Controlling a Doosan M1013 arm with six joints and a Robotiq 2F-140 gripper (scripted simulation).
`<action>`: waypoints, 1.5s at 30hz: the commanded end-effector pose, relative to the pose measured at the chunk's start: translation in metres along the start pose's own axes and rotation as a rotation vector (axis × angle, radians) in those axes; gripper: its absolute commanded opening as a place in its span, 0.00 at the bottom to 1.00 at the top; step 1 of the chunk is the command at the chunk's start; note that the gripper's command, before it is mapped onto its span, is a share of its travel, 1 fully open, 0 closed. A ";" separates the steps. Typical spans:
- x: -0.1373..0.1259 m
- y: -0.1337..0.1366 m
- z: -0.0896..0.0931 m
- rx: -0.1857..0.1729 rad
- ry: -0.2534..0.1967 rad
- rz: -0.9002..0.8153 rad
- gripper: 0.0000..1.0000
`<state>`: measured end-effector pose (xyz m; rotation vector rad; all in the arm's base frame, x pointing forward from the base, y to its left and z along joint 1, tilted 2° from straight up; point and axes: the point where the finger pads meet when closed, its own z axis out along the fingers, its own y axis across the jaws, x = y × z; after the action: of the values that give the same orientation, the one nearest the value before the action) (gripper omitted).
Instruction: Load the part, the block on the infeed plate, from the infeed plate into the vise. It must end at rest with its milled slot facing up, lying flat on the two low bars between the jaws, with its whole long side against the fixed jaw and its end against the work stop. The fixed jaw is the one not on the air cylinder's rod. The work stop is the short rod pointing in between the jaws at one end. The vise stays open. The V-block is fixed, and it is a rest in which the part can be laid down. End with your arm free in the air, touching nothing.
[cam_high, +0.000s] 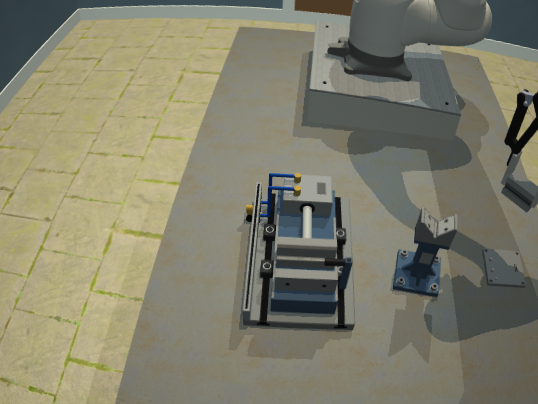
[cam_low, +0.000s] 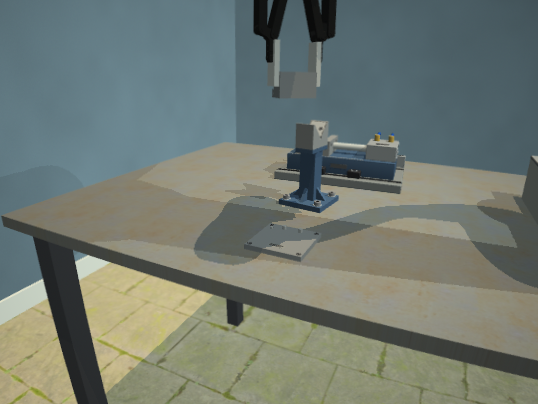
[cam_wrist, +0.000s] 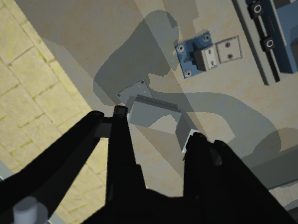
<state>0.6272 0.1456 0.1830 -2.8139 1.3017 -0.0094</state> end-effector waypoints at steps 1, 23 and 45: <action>0.006 0.006 0.000 0.000 -0.002 -0.093 0.00; 0.032 0.026 0.000 0.000 -0.002 -0.608 0.00; 0.055 0.045 0.000 0.001 -0.002 -1.083 0.00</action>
<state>0.6297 0.0806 0.1807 -3.1025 -0.2369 -0.0339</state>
